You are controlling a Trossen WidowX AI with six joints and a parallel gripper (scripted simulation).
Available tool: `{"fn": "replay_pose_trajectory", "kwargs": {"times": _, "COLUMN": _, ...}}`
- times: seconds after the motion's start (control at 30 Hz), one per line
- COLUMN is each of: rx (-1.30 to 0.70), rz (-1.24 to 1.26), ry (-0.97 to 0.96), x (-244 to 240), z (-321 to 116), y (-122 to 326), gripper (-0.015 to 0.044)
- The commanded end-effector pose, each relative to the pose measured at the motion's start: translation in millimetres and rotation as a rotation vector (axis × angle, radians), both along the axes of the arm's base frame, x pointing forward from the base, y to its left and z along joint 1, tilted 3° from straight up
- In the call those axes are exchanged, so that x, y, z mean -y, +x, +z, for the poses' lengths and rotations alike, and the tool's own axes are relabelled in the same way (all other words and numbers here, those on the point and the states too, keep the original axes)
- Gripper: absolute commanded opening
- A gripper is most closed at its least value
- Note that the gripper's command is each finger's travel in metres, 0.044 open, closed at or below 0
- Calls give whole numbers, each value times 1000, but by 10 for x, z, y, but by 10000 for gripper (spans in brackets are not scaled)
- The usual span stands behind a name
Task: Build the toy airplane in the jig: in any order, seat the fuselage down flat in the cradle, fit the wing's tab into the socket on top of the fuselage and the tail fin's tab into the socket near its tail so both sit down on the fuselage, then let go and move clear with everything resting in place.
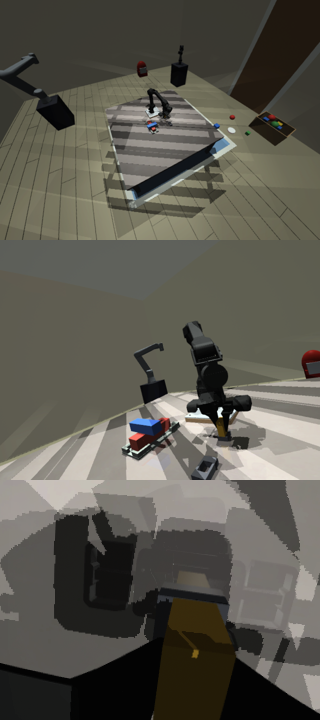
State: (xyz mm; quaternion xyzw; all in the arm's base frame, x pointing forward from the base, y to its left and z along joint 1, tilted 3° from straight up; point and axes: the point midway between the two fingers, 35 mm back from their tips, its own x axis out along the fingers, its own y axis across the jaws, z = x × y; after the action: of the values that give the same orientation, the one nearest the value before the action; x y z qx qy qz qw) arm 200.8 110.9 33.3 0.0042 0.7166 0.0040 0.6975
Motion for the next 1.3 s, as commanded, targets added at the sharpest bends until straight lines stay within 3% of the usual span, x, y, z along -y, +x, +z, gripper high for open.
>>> {"fn": "replay_pose_trajectory", "kwargs": {"times": 0.0, "rx": 13, "rz": 2, "ry": 7, "x": -23, "z": 32, "y": 22, "gripper": 0}}
{"fn": "replay_pose_trajectory", "kwargs": {"times": 1.27, "rx": 11, "rz": 2, "ry": 6, "x": -23, "z": 1118, "y": 85, "gripper": 0}}
